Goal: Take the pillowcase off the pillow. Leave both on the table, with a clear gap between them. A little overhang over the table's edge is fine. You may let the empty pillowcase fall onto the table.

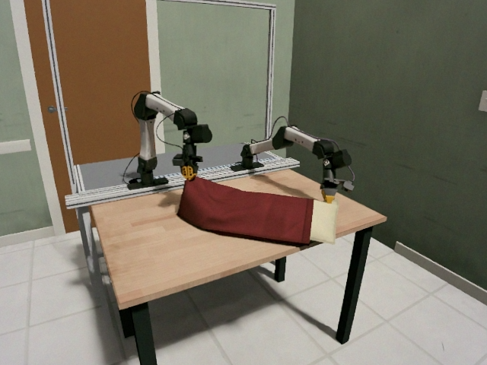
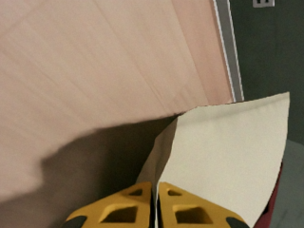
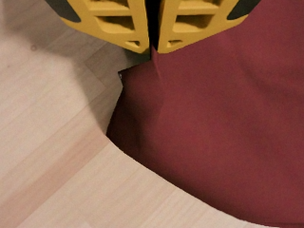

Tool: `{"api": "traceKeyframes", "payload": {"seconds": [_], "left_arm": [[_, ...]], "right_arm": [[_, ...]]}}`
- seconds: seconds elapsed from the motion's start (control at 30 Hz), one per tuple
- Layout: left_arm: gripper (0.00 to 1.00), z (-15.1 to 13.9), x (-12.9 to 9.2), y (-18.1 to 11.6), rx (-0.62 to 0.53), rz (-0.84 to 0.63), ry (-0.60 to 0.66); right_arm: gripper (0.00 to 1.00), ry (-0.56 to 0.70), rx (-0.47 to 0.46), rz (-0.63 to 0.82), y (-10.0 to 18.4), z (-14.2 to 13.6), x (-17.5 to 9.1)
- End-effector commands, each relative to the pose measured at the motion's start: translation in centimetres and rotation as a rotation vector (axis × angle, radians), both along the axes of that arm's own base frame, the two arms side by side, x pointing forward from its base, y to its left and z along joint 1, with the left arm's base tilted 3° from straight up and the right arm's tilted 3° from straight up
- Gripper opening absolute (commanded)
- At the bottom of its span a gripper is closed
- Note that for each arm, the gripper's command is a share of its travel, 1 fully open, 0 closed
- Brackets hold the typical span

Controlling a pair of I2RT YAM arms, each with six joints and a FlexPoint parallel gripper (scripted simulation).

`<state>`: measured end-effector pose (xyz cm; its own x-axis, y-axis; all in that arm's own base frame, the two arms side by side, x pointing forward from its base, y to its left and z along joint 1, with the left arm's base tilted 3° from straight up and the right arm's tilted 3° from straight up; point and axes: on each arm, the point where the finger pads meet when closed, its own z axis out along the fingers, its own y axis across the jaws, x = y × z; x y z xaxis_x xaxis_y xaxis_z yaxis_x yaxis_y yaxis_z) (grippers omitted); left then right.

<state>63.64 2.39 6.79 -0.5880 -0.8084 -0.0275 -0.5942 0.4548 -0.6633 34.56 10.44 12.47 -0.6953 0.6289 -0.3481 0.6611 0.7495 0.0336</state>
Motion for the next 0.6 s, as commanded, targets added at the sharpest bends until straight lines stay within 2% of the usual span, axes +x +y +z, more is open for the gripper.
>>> {"api": "traceKeyframes", "payload": {"seconds": [0.0,0.13,0.2,0.33,0.57], "left_arm": [[0.00,1.2,-0.2,0.3,0.009,0.006,-0.015],[0.00,1.2,-0.2,0.3,0.009,0.006,-0.015],[0.00,1.2,-0.2,0.3,0.009,0.006,-0.015],[0.00,1.2,-0.2,0.3,0.009,0.006,-0.015],[0.00,1.2,-0.2,0.3,0.010,0.006,-0.016]], "right_arm": [[0.00,-0.039,0.001,-0.001,-0.6,2.1,0.3],[0.00,-0.052,0.018,0.051,0.1,2.8,0.8],[0.00,-0.101,0.033,0.083,0.7,3.7,2.0],[0.00,-0.067,0.019,0.107,0.7,3.1,1.9],[0.00,-0.192,0.059,0.180,1.7,7.2,3.7]]}}
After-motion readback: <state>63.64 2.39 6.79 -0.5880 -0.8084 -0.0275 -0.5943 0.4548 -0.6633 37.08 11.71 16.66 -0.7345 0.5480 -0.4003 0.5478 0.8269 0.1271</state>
